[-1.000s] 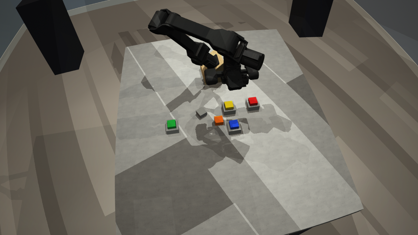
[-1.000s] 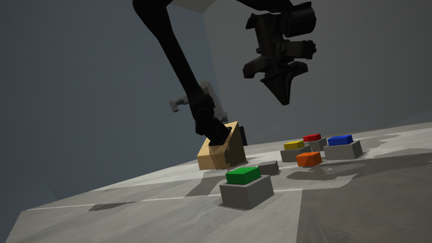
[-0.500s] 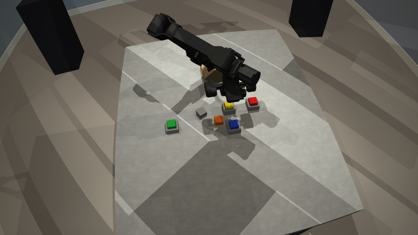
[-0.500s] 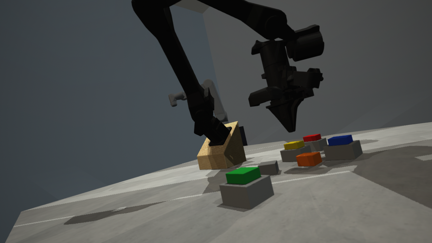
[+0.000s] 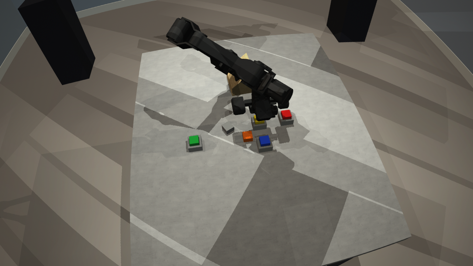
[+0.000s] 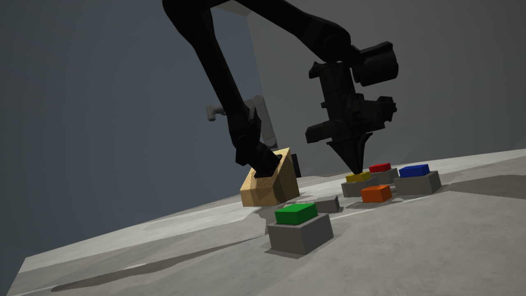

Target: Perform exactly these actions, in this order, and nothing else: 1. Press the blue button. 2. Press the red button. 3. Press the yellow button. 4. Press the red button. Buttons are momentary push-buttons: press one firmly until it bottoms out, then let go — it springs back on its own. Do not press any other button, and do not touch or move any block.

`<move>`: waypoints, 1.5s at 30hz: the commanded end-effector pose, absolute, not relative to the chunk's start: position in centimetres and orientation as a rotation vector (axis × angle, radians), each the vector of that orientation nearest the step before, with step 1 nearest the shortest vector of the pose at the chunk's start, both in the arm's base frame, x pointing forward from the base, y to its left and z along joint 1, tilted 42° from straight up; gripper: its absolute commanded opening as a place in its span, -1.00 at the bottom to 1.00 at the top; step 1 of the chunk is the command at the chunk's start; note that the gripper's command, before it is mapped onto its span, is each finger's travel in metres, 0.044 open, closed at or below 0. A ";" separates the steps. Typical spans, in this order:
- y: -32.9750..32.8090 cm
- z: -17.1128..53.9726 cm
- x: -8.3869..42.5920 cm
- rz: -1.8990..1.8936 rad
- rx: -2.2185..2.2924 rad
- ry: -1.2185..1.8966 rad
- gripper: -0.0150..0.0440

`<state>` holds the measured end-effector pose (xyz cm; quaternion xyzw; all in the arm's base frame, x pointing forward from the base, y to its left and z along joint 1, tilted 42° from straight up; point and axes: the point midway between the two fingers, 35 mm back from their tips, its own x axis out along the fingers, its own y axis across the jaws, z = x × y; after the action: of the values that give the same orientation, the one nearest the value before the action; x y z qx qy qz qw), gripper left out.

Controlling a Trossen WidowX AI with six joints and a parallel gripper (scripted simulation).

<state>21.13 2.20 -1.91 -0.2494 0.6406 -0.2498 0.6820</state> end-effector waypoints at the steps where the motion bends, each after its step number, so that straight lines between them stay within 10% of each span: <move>1: 1.7 -2.4 21.0 -0.561 -0.568 1.438 -0.42; 45: 11.5 2.0 20.8 -0.554 -0.562 1.441 -0.42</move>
<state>20.69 8.91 3.70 -0.2526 0.6418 -0.2512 0.6791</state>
